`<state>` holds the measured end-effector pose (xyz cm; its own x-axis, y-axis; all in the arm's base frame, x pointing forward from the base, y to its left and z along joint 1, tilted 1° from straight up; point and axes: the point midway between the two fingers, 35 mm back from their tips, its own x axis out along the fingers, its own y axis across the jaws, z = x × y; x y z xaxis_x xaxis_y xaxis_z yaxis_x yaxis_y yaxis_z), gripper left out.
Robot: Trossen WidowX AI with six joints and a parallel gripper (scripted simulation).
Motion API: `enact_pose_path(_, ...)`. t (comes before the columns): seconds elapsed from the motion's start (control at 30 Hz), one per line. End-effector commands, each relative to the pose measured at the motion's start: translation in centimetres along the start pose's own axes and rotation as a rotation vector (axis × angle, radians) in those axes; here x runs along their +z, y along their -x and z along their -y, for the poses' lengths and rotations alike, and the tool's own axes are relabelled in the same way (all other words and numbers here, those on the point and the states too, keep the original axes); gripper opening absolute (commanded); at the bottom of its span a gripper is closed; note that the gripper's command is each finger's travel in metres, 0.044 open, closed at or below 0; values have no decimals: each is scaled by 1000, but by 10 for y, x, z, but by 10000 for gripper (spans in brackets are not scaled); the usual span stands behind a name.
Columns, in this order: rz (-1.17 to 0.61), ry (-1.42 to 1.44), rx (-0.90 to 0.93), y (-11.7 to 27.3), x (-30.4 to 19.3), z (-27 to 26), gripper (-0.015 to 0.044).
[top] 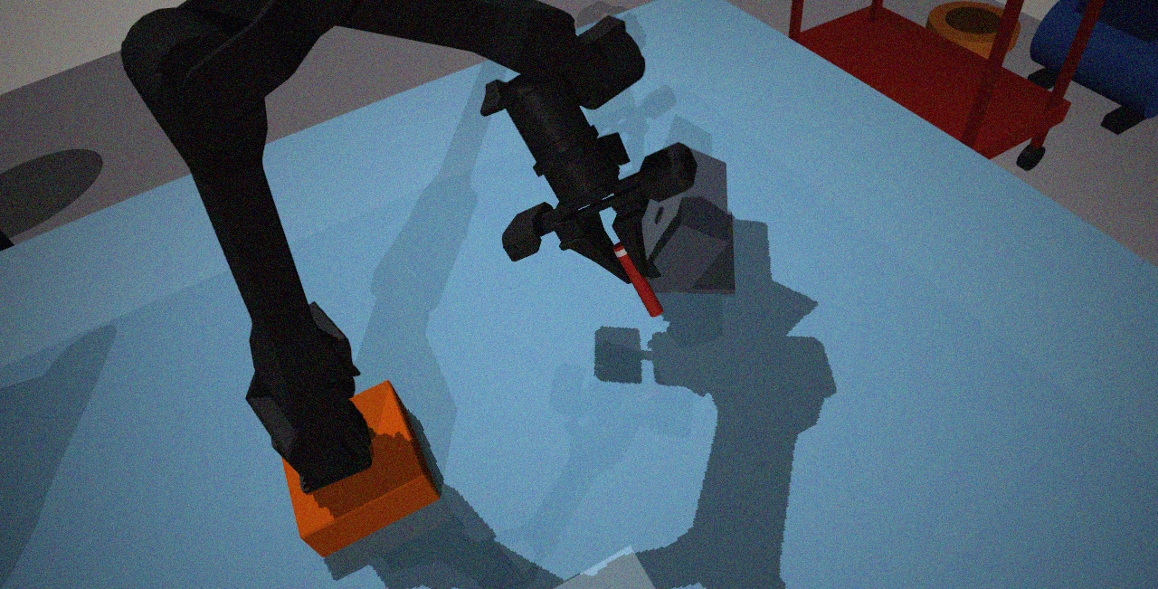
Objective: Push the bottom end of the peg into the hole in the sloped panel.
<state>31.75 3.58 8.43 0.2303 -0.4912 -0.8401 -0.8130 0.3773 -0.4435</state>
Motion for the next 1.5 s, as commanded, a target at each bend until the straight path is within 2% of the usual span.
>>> enact_pose_path(0.0, -7, 35, -22, 1, 4, -3, 0)
enact_pose_path(1.47, -7, 247, -233, 27, 45, -26, 0)
